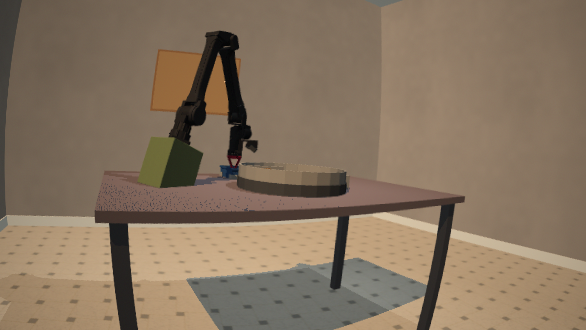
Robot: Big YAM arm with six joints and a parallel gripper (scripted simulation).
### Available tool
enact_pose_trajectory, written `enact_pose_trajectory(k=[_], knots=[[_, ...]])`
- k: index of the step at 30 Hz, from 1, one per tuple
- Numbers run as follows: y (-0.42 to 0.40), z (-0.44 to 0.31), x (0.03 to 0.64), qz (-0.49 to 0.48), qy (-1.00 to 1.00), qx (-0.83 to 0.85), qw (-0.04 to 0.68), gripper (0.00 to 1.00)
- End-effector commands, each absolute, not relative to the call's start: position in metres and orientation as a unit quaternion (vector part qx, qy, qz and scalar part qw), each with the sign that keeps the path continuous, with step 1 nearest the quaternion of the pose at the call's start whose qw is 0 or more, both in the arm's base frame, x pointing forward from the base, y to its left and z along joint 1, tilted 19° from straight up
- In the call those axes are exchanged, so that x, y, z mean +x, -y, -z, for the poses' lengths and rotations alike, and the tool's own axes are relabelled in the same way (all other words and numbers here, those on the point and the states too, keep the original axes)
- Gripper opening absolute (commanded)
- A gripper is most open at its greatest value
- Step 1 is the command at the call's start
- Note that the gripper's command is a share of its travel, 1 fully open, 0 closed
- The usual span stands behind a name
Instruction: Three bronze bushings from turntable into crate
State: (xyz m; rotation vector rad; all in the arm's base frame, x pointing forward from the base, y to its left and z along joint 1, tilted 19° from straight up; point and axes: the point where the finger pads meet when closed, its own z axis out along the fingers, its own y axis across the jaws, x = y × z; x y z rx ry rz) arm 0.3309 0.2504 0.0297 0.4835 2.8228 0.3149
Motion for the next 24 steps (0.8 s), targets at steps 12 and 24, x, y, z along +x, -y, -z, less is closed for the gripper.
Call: enact_pose_trajectory(k=[12, 24], knots=[[-0.252, -0.031, 0.338, -0.114, -0.971, 0.163, 0.135, 0.0], [-0.25, -0.021, 0.337, -0.109, -0.972, 0.164, 0.13, 0.0]])
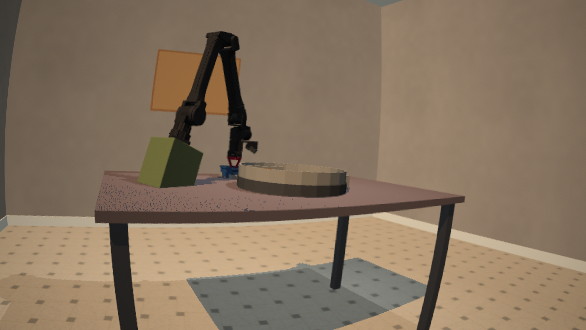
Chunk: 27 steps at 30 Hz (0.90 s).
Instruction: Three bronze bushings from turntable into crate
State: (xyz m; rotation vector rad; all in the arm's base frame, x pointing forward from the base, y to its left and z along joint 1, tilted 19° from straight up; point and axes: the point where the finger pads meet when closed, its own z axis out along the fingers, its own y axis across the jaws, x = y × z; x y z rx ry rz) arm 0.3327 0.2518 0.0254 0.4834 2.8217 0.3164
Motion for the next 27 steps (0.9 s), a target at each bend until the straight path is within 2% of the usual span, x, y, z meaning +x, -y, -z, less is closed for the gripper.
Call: enact_pose_trajectory(k=[1, 27], knots=[[-0.25, -0.0202, 0.3364, -0.108, -0.972, 0.164, 0.13, 0.0], [-0.2507, -0.022, 0.3371, -0.11, -0.972, 0.164, 0.131, 0.0]])
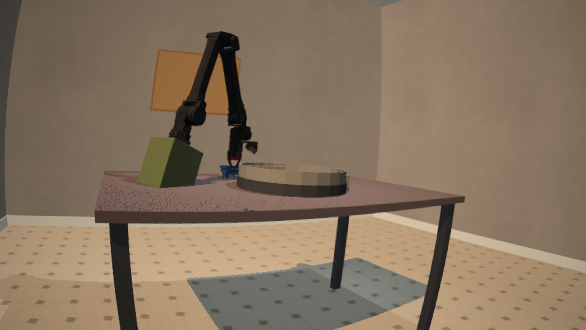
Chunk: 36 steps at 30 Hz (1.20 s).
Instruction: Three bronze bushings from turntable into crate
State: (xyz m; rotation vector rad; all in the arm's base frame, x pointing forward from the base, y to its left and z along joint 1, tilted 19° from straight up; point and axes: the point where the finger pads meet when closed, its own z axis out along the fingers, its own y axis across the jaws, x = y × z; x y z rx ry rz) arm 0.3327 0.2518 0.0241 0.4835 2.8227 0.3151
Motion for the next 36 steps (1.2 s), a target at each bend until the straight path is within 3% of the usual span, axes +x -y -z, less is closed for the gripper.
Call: enact_pose_trajectory(k=[1, 18, 19, 36], knots=[[-0.2507, -0.022, 0.3371, -0.11, -0.972, 0.164, 0.131, 0.0], [-0.2507, -0.022, 0.3371, -0.11, -0.972, 0.164, 0.131, 0.0], [-0.2507, -0.022, 0.3371, -0.11, -0.972, 0.164, 0.131, 0.14], [-0.2506, -0.022, 0.3371, -0.11, -0.972, 0.164, 0.131, 0.14]])
